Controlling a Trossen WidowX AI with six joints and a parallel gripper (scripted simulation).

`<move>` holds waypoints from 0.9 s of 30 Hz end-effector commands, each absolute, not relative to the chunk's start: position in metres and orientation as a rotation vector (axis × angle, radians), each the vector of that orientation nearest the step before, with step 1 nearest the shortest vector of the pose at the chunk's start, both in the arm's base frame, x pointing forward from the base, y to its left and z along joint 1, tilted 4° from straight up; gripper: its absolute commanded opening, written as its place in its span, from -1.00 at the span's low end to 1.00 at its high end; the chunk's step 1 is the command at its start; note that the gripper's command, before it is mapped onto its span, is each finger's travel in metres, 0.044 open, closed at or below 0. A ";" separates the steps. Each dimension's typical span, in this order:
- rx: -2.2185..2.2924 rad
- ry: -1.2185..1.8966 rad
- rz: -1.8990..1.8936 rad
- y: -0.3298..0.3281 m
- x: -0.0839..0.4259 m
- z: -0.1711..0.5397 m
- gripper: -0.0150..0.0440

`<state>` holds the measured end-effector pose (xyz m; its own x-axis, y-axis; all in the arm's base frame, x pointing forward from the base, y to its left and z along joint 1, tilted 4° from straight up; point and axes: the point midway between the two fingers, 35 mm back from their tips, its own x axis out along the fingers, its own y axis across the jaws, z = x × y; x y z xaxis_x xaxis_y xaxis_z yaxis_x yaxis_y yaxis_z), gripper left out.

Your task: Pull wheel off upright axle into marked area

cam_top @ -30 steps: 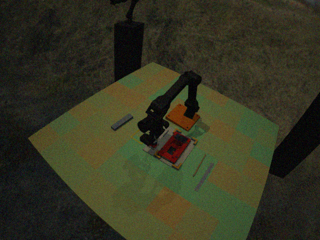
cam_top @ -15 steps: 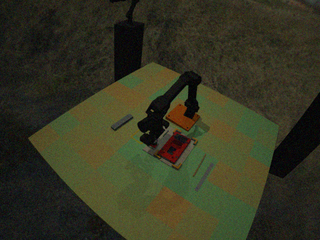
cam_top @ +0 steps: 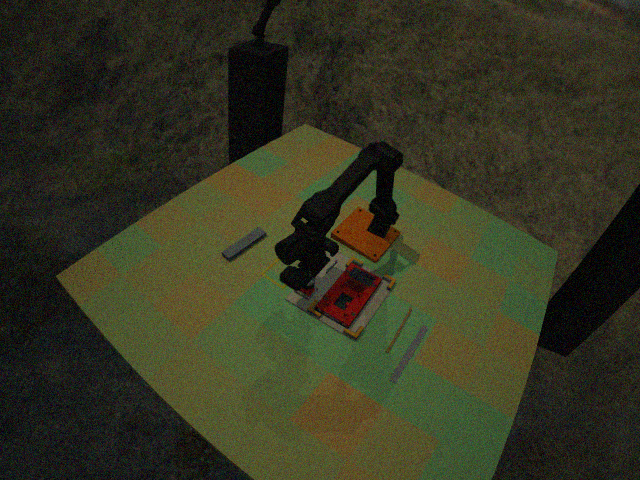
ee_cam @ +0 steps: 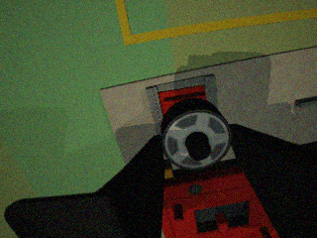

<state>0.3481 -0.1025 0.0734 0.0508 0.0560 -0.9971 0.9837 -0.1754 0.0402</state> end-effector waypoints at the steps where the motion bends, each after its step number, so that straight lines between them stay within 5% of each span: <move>1: 1.404 1.129 -1.273 -0.103 0.348 0.076 -0.49; 27: 1.404 1.126 -1.273 -0.103 0.348 0.085 -0.49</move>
<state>0.3477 -0.1027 0.0823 0.0512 0.0558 -0.9971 0.9835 -0.1763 0.0407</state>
